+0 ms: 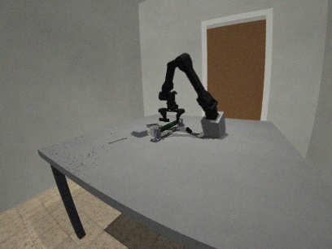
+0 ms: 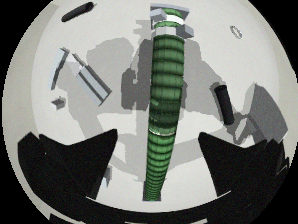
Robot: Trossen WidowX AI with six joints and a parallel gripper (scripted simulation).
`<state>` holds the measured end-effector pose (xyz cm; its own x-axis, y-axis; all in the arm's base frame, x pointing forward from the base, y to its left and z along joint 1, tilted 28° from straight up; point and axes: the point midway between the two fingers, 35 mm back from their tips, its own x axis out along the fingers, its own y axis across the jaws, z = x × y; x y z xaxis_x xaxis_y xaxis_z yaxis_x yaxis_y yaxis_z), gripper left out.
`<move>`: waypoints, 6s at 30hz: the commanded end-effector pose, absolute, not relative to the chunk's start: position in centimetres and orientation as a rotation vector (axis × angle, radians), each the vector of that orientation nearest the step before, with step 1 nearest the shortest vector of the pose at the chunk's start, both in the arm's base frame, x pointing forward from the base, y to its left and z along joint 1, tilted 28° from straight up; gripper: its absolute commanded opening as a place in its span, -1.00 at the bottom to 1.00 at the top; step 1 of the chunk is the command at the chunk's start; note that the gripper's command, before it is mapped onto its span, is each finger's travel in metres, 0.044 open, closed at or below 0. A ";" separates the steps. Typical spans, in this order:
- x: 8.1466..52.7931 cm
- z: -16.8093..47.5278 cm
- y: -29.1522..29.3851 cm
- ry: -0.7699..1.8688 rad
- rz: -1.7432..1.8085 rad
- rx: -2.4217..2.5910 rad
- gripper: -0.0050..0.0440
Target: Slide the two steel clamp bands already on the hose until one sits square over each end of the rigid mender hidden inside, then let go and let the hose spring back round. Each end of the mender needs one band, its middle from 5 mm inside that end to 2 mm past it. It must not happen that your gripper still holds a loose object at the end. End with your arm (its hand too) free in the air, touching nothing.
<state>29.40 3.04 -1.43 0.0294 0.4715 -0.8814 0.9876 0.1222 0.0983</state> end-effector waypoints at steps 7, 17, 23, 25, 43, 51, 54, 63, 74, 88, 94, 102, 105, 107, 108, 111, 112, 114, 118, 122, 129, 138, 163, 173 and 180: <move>29.2 -3.9 4.2 1.575 -0.793 1.469 1.00; 29.2 -5.8 5.2 1.576 -0.793 1.469 1.00; 29.2 -5.8 5.2 1.576 -0.793 1.469 1.00; 29.2 -5.8 5.2 1.576 -0.793 1.469 0.80; 29.2 -5.8 5.2 1.576 -0.793 1.469 -0.14; 29.2 -5.8 5.2 1.576 -0.793 1.469 -0.21; 29.2 -5.8 5.2 1.576 -0.793 1.469 -0.27; 29.2 -5.8 5.2 1.576 -0.793 1.469 -0.55; 29.2 -5.8 5.2 1.576 -0.793 1.469 -0.40; 29.2 -5.8 5.2 1.576 -0.793 1.469 0.87; 29.1 -3.9 5.9 1.575 -0.793 1.469 1.00; 28.4 0.5 7.6 1.576 -0.793 1.469 1.00; 28.4 0.5 7.6 1.576 -0.793 1.469 1.00; 28.4 0.5 7.6 1.576 -0.793 1.469 1.00; 28.4 0.5 7.6 1.576 -0.793 1.469 1.00; 28.4 0.5 7.6 1.576 -0.793 1.469 1.00; 28.4 0.5 7.6 1.576 -0.793 1.469 1.00; 28.4 0.5 7.6 1.576 -0.793 1.469 1.00; 28.4 0.5 7.6 1.576 -0.793 1.469 1.00; 28.4 0.5 7.6 1.576 -0.793 1.469 1.00; 28.4 -3.2 9.6 1.575 -0.793 1.469 1.00; 28.4 -3.4 9.7 1.576 -0.793 1.469 1.00; 28.4 -3.4 9.7 1.576 -0.793 1.469 -0.14; 28.4 -3.4 9.7 1.576 -0.793 1.469 -0.24; 28.4 -3.4 9.7 1.576 -0.793 1.469 -0.40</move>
